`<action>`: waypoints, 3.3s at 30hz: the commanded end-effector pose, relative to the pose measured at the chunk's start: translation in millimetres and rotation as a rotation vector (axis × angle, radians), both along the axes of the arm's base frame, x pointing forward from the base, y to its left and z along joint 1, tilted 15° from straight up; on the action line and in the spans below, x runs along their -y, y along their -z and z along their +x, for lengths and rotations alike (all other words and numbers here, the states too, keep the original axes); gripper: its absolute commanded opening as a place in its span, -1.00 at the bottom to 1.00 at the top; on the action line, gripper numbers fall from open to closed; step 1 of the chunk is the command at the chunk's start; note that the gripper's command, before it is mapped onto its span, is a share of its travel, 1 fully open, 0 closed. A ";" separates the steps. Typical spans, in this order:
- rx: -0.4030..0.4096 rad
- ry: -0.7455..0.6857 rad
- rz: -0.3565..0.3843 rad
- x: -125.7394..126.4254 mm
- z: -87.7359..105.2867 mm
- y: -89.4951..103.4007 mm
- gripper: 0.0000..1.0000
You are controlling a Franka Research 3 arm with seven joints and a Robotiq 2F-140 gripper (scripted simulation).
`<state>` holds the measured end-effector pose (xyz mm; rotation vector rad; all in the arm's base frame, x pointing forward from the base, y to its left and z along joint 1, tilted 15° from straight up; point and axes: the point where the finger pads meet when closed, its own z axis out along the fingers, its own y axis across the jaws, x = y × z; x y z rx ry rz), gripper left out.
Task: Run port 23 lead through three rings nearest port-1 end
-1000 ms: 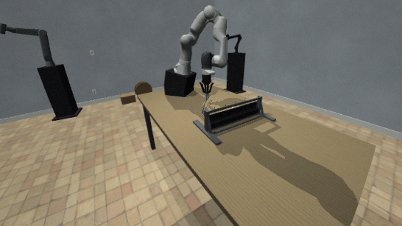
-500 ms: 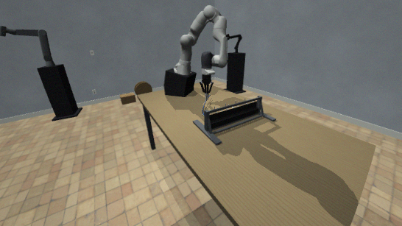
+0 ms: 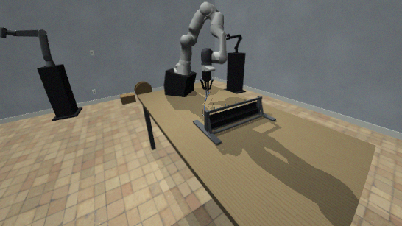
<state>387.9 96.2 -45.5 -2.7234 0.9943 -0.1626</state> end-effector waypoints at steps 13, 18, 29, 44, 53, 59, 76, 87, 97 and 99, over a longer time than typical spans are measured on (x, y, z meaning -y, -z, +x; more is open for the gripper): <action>-0.009 0.045 -0.004 13.8 -9.0 -51.4 -1.00; -0.009 0.045 -0.004 15.2 -10.6 -59.8 -1.00; -0.009 0.045 -0.004 19.6 -15.4 -85.1 -1.00; -0.009 0.045 -0.004 21.5 -17.4 -95.4 -1.00; -0.018 0.102 0.013 9.3 7.5 -103.5 -1.00; -0.065 0.336 0.073 -43.3 103.5 -133.9 -1.00; -0.078 0.589 0.105 -139.0 248.8 -174.3 -1.00; -0.148 0.810 0.141 -139.0 248.8 -174.3 -1.00; -0.148 0.810 0.141 -139.0 248.8 -174.3 -1.00; -0.148 0.810 0.141 -139.0 248.8 -174.3 -1.00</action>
